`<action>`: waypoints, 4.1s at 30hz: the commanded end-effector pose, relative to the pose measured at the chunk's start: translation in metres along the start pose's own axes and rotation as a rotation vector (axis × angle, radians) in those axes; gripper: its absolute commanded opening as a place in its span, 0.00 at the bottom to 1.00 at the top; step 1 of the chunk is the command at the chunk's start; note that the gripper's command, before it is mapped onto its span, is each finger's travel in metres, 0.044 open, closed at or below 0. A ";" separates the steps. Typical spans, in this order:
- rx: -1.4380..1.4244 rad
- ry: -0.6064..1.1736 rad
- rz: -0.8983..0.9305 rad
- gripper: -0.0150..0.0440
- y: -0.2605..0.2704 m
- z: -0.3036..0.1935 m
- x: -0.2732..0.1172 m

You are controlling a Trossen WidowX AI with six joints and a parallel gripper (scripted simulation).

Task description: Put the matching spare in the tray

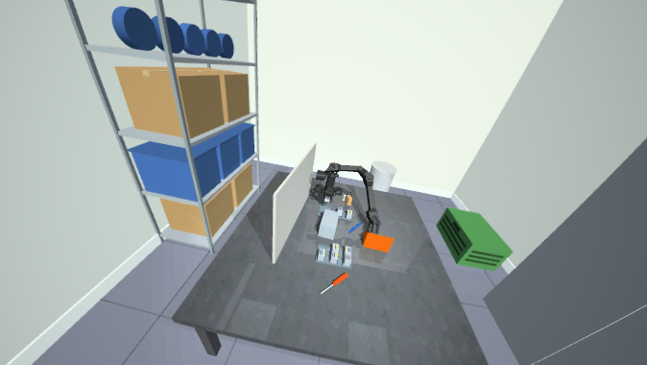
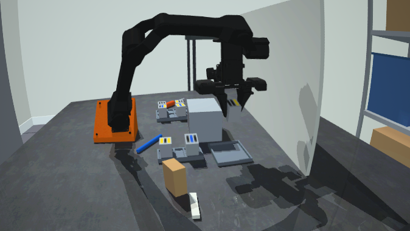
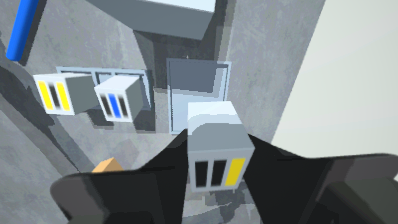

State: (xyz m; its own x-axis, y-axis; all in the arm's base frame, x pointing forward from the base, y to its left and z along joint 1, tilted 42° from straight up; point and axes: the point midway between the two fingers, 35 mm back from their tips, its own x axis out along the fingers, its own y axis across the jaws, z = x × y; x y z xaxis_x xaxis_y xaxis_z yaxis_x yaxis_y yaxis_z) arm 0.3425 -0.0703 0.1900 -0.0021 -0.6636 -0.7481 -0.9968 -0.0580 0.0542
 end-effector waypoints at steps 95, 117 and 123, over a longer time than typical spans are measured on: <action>-0.008 0.008 0.001 0.25 0.001 -0.001 0.073; -0.008 0.011 0.002 0.25 0.003 -0.001 0.089; 0.002 0.007 -0.001 0.48 0.002 -0.002 0.087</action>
State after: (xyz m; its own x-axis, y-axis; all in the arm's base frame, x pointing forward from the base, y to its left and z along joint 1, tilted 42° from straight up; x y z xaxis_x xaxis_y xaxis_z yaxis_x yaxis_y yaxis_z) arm 0.3405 -0.1301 0.1263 -0.0011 -0.6687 -0.7436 -0.9969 -0.0575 0.0532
